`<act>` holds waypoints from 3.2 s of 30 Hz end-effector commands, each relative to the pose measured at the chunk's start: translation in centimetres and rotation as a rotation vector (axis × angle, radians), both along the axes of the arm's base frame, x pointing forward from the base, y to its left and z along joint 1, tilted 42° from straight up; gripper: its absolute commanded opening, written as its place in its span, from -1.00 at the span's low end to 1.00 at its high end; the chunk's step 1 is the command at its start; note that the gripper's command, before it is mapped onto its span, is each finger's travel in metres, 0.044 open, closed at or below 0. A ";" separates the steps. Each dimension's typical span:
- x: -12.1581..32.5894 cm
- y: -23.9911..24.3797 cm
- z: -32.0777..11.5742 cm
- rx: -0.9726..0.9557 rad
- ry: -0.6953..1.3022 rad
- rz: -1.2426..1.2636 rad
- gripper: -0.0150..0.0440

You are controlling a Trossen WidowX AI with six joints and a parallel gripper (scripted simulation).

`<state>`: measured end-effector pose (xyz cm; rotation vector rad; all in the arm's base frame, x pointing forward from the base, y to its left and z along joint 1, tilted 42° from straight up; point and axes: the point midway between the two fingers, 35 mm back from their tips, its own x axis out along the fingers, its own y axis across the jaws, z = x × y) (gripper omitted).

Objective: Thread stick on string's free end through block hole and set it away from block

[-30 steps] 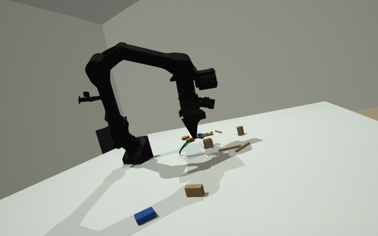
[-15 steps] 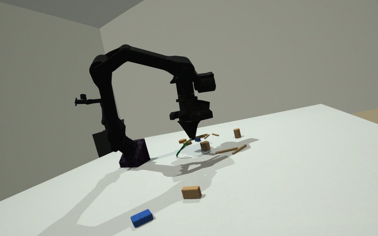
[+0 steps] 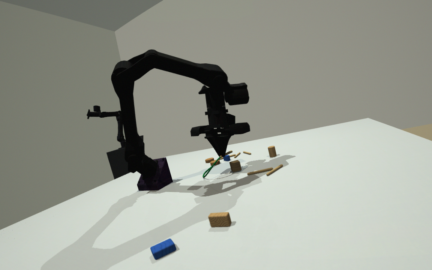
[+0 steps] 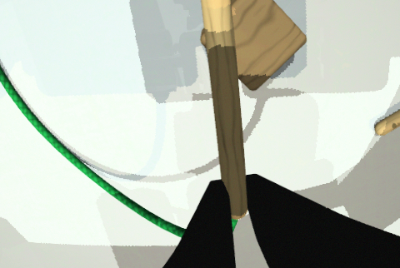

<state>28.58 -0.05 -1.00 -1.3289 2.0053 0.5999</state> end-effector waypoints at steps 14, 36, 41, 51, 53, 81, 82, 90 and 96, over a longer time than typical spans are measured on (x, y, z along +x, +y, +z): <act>-0.1 2.0 -1.3 0.133 0.326 0.334 -0.49; -0.9 4.2 -3.1 0.319 0.768 0.760 -0.49; -1.2 4.7 -3.5 0.365 0.868 0.855 -0.49; -1.7 5.7 -4.4 0.461 1.068 1.042 -0.49; -1.8 5.8 -4.5 0.481 1.108 1.079 -0.49; -3.1 7.8 -6.3 0.729 1.549 1.480 -0.49; -3.2 7.7 -6.3 0.727 1.549 1.477 -0.49; -3.0 7.6 -6.4 0.716 1.541 1.468 -0.49; -2.3 7.7 -6.6 0.710 1.534 1.482 -0.49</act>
